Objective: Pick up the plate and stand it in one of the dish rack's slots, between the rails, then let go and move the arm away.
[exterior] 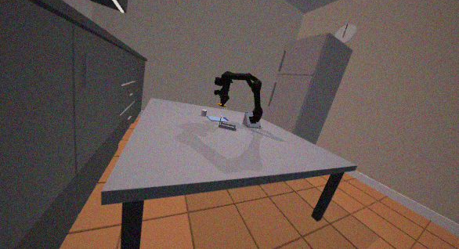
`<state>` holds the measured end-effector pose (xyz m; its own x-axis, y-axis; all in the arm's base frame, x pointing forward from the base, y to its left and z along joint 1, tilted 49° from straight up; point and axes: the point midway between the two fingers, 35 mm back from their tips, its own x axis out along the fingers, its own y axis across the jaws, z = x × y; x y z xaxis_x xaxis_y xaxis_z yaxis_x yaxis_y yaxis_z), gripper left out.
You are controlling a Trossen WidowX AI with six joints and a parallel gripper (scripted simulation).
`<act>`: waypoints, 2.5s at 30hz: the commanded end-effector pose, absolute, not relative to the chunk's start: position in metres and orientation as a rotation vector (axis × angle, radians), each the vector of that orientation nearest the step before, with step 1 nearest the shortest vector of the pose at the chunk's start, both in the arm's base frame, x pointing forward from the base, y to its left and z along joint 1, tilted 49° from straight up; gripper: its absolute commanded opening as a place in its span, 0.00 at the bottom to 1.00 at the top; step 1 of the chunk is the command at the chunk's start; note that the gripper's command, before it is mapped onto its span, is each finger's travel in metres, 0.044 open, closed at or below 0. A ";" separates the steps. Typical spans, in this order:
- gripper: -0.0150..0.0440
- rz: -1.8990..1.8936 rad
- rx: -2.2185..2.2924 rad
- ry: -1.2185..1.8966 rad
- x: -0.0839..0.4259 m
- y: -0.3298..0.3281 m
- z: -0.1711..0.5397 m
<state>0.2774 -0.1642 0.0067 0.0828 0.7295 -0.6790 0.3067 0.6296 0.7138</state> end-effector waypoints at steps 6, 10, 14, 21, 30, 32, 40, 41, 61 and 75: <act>0.25 0.163 1.140 1.581 0.277 -0.136 0.048; 0.25 0.052 1.246 1.608 0.275 -0.123 0.065; 0.25 -0.061 1.352 1.630 0.272 -0.110 0.080; 0.25 -0.265 1.535 1.656 0.264 -0.086 0.105; 0.25 -0.538 1.765 1.665 0.249 -0.055 0.133; 0.25 -0.600 1.815 1.663 0.245 -0.048 0.138; 0.25 -0.856 2.011 1.643 0.227 -0.021 0.158; 0.25 -0.889 2.035 1.639 0.225 -0.018 0.160; 0.25 -1.175 2.019 1.585 0.195 0.013 0.157; 0.25 -1.201 1.598 1.476 0.178 0.018 0.121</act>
